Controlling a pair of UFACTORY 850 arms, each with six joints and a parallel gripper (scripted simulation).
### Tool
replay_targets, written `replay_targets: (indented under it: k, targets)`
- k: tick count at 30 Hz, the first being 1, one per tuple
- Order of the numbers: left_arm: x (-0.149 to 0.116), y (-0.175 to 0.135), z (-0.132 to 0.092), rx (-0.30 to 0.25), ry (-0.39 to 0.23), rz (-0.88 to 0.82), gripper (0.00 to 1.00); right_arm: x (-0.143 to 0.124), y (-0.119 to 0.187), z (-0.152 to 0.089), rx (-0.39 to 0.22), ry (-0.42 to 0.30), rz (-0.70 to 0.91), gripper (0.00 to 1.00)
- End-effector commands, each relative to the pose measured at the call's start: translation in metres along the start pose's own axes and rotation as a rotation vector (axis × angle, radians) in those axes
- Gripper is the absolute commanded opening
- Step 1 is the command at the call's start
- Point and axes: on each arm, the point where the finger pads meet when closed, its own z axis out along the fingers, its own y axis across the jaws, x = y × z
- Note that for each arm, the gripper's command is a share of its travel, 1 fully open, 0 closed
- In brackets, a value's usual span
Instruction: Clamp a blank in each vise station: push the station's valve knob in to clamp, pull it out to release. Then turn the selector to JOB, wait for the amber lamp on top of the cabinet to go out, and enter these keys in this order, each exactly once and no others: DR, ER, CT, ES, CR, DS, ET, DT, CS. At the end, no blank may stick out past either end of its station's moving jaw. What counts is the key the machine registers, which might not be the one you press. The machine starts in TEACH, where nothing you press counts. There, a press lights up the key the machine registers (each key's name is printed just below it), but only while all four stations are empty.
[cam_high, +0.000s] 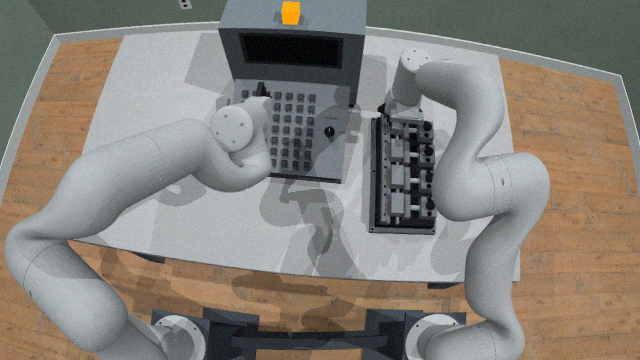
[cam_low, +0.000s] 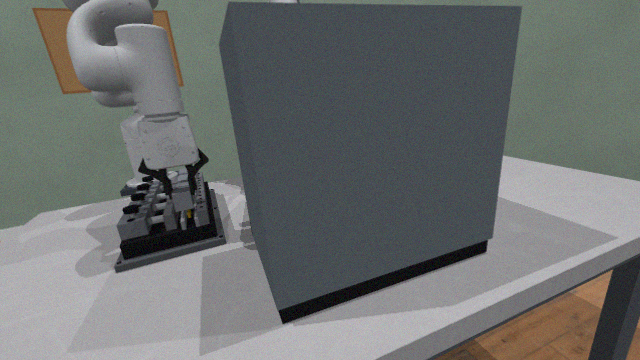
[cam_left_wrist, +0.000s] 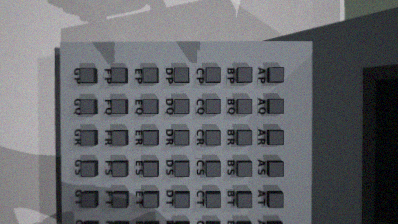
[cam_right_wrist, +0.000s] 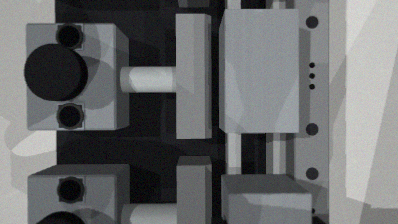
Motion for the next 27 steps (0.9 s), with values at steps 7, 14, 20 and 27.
replay_targets:
  k: [7,14,20,27]
  targets:
    - [-0.0003,0.0011,-0.0007,-0.002,-0.001,-0.001,1.00,-0.0009,0.0002,0.0009,-0.001,-0.002,0.000,0.00]
    - [-0.0003,0.0011,-0.0007,-0.002,-0.001,-0.001,1.00,-0.0009,0.0002,0.0024,-0.001,-0.002,0.000,0.00]
    - [-0.0003,0.0011,-0.0007,-0.002,-0.001,-0.001,1.00,-0.0009,0.0002,0.0039,-0.001,-0.002,0.000,0.00]
    - [-0.0003,0.0011,-0.0007,-0.002,-0.001,-0.001,1.00,-0.0010,0.0002,0.0054,-0.001,-0.002,0.000,0.00]
